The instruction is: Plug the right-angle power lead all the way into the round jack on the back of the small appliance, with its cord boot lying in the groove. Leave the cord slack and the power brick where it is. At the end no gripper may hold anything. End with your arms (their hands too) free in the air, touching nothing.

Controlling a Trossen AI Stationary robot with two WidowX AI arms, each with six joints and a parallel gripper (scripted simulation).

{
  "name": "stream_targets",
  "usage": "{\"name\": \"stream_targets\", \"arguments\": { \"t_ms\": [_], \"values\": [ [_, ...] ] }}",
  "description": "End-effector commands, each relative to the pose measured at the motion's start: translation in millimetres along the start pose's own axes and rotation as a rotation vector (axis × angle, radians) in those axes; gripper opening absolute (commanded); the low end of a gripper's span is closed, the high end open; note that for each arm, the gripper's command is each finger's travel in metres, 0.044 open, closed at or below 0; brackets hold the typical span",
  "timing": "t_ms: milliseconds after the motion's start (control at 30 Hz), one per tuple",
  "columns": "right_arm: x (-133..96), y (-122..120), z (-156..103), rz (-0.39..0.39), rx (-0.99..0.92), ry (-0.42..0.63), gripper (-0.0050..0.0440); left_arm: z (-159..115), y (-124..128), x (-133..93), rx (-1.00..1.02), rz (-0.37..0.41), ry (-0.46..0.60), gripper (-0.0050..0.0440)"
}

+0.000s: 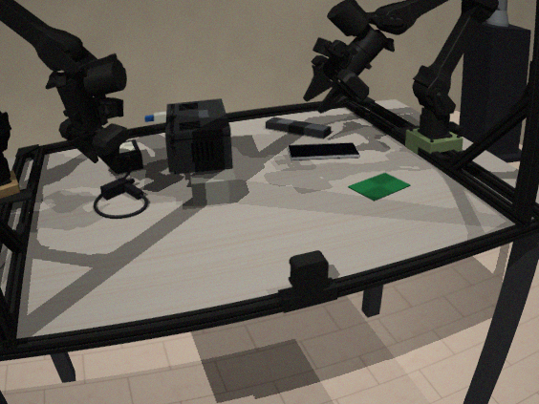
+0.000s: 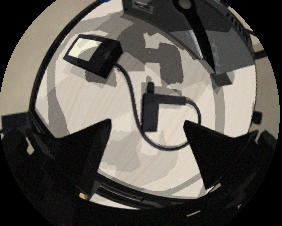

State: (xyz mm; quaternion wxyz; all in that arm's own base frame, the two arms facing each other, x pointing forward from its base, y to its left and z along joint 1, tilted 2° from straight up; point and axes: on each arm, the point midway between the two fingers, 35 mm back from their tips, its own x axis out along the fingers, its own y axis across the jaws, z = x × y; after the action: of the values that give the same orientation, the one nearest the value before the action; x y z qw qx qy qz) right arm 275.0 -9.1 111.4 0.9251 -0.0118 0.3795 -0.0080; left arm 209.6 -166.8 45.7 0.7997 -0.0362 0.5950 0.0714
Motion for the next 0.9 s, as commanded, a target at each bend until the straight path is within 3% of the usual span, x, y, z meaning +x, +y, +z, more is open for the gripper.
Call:
{"name": "stream_targets", "arguments": {
  "t_ms": [0,200,867],
  "values": [
    [0.3,0.7,-1.1,0.004,-0.004,0.004,0.04,0.0,0.6,-0.6,0.005,0.001,-0.003,0.04],
    [0.3,0.7,-1.1,0.004,-0.004,0.004,0.04,-5.3,-4.8,18.4,0.005,0.001,-0.003,0.04],
    [0.3,0.7,-1.1,0.004,-0.004,0.004,0.04,-10.5,-6.0,40.8,0.012,-0.003,0.014,0.04]
  ]
}}
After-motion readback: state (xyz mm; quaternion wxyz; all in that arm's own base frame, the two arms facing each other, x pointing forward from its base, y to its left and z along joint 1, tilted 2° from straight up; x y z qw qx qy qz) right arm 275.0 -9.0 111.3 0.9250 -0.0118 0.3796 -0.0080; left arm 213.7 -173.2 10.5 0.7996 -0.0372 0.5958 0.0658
